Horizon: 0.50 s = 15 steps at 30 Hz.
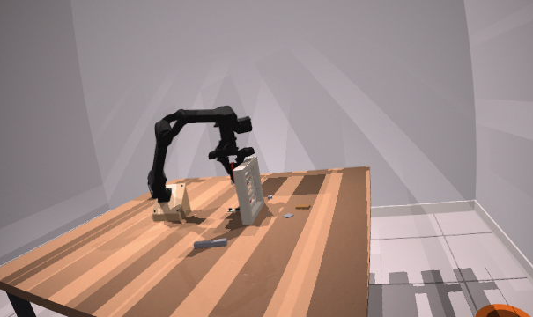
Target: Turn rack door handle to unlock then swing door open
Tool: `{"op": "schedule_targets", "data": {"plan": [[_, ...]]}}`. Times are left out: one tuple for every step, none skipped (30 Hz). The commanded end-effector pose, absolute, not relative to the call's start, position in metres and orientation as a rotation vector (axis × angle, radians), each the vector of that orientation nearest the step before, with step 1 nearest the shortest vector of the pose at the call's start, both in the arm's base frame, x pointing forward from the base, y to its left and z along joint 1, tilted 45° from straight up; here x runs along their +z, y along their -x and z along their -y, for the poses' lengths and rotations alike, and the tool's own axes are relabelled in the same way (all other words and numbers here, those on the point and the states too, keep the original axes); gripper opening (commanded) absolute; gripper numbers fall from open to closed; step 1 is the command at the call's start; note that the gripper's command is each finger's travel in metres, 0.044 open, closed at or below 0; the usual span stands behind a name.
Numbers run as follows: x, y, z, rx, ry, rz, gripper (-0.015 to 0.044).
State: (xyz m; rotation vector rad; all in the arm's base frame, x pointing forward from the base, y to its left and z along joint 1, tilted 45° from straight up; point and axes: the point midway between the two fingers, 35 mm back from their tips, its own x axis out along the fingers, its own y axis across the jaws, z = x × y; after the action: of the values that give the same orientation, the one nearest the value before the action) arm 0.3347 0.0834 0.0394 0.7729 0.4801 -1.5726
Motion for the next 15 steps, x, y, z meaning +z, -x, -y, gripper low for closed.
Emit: {"op": "schedule_targets", "data": {"plan": [[0.0395, -0.3348, -0.0817, -1.577, -0.775, -0.470, 0.0128], [0.0395, -0.3348, -0.0817, -1.577, -0.775, -0.470, 0.0102], [0.0395, -0.3348, -0.0817, -1.577, -0.775, -0.470, 0.0095], [0.0395, -0.3348, -0.0817, -1.577, -0.775, -0.470, 0.0088], [0.0395, -0.3348, -0.0817, -1.577, -0.775, -0.470, 0.0082], [0.0395, -0.3348, -0.0817, -1.577, -0.775, -0.470, 0.0075], [0.0395, -0.3348, -0.0817, -1.577, -0.775, -0.470, 0.0068], [0.0395, -0.3348, -0.0817, -1.577, -0.775, -0.470, 0.0062], [0.0395, -0.3348, -0.0817, -1.577, -0.775, -0.470, 0.0055], [0.0395, -0.3348, -0.0817, -1.577, -0.775, -0.470, 0.0048], [0.0395, -0.3348, -0.0817, -1.577, -0.775, -0.470, 0.0042], [0.0395, -0.3348, -0.0817, -1.577, -0.775, -0.470, 0.0035], [0.0395, -0.3348, -0.0817, -1.577, -0.775, -0.470, 0.0028], [0.0395, -0.3348, -0.0817, -1.577, -0.775, -0.470, 0.0022], [0.0395, -0.3348, -0.0817, -1.577, -0.775, -0.470, 0.0015]]}}
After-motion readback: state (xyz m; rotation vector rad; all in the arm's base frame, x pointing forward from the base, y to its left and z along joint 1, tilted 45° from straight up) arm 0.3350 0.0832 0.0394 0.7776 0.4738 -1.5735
